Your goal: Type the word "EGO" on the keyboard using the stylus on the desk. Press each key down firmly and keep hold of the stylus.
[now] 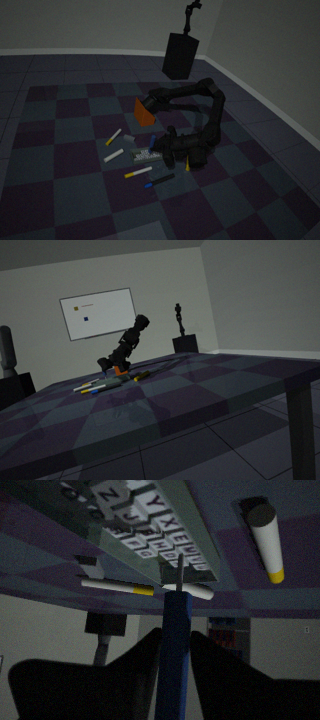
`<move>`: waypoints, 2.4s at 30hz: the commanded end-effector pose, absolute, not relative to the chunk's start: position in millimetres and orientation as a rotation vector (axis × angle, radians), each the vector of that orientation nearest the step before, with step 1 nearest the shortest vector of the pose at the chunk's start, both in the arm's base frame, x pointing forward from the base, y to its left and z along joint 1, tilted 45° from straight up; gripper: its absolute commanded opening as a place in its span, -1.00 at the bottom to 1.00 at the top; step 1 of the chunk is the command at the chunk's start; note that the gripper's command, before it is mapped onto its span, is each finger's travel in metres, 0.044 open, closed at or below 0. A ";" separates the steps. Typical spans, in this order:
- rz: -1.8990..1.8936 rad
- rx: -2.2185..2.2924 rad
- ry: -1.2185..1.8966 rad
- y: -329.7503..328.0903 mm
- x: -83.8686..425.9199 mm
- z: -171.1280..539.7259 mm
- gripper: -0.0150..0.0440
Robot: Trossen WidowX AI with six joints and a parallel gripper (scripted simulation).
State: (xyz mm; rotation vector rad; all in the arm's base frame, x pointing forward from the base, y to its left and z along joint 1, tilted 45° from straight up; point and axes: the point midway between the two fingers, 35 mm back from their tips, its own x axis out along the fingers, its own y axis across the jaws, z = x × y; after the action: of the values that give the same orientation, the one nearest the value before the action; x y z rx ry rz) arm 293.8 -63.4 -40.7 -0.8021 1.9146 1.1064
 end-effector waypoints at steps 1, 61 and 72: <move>1.104 -0.797 1.914 -62.6 293.1 -41.0 -0.22; 1.103 -0.798 1.914 -78.5 292.9 -25.2 -0.22; 1.093 -0.789 1.913 -77.8 293.2 -27.1 -0.36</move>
State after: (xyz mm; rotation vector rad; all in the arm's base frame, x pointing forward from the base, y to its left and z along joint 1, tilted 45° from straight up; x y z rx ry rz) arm 293.1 -78.2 -26.8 -0.7894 1.9129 1.0940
